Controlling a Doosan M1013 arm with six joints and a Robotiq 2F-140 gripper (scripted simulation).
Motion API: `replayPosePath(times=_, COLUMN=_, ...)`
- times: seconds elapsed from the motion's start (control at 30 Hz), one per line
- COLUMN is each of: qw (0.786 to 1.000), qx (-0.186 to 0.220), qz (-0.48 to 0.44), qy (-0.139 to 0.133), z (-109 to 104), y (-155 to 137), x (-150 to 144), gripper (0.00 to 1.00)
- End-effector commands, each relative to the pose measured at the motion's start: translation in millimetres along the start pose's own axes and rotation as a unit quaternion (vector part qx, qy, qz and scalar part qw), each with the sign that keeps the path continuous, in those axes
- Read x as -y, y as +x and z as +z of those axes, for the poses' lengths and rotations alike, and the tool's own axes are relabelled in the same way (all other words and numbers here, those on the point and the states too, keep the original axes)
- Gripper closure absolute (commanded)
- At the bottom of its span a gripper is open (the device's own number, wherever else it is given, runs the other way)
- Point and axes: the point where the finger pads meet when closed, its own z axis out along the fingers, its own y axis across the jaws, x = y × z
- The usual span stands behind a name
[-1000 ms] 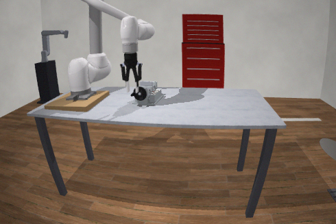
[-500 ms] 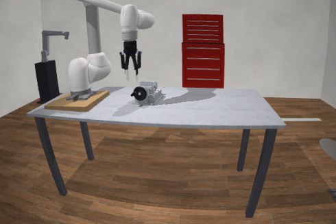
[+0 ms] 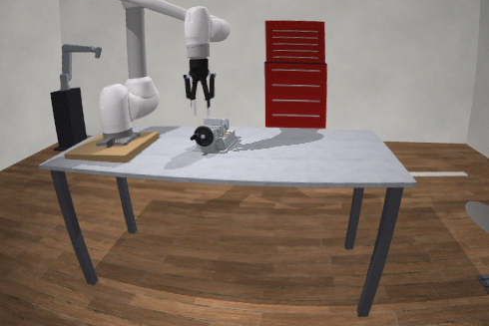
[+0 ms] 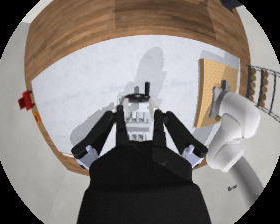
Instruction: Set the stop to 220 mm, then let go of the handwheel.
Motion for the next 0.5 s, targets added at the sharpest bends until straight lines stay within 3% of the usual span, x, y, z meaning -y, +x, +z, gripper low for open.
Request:
replayPosePath(times=0.0, qw=1.000, qx=0.000, qz=0.001, qy=0.000, z=-0.3, y=-35.0, x=36.9, gripper=0.67)
replayPosePath(times=0.17, qw=1.000, qx=0.000, qz=0.001, qy=0.000, z=-0.3, y=-61.4, x=64.9, gripper=0.67)
replayPosePath(times=0.47, qw=1.000, qx=0.000, qz=0.001, qy=0.000, z=4.7, y=-63.1, x=66.7, gripper=0.67)
